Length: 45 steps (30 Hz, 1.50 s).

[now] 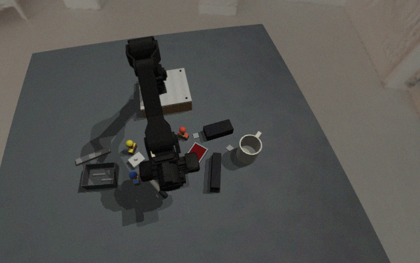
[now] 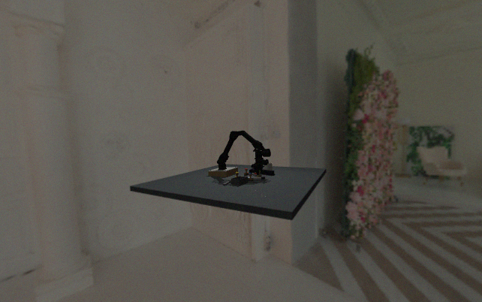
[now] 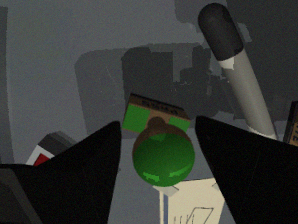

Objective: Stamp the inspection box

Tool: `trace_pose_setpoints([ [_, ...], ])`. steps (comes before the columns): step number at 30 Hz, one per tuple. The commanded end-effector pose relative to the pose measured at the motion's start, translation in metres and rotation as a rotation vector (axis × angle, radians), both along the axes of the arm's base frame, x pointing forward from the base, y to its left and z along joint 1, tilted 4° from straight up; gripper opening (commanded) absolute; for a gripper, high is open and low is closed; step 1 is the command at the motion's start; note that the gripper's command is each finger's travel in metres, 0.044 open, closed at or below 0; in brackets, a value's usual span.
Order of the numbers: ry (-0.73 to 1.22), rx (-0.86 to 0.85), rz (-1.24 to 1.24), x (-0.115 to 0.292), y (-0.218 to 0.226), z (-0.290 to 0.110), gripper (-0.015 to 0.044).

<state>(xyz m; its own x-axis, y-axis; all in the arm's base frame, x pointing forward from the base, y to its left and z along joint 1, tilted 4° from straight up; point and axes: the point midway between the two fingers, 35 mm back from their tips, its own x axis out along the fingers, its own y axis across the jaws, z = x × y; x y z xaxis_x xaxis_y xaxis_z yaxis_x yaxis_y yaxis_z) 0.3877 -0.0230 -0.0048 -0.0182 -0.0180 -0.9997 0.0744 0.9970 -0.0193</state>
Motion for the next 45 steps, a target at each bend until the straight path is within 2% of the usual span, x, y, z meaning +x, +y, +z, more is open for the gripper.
trace_pose_setpoints([
  [1,0.009,0.004,-0.002,-0.002,0.001,-0.005,0.0222],
  [4,0.009,0.004,-0.002,-0.002,0.001,-0.005,0.0222],
  [24,0.004,0.0,0.0,-0.001,0.0,-0.002,0.0089],
  [27,0.004,0.0,0.0,-0.001,0.0,-0.001,0.001],
  [28,0.004,0.0,0.0,-0.001,0.0,-0.001,0.0],
  [45,0.004,-0.001,0.0,0.0,0.0,0.007,0.0],
])
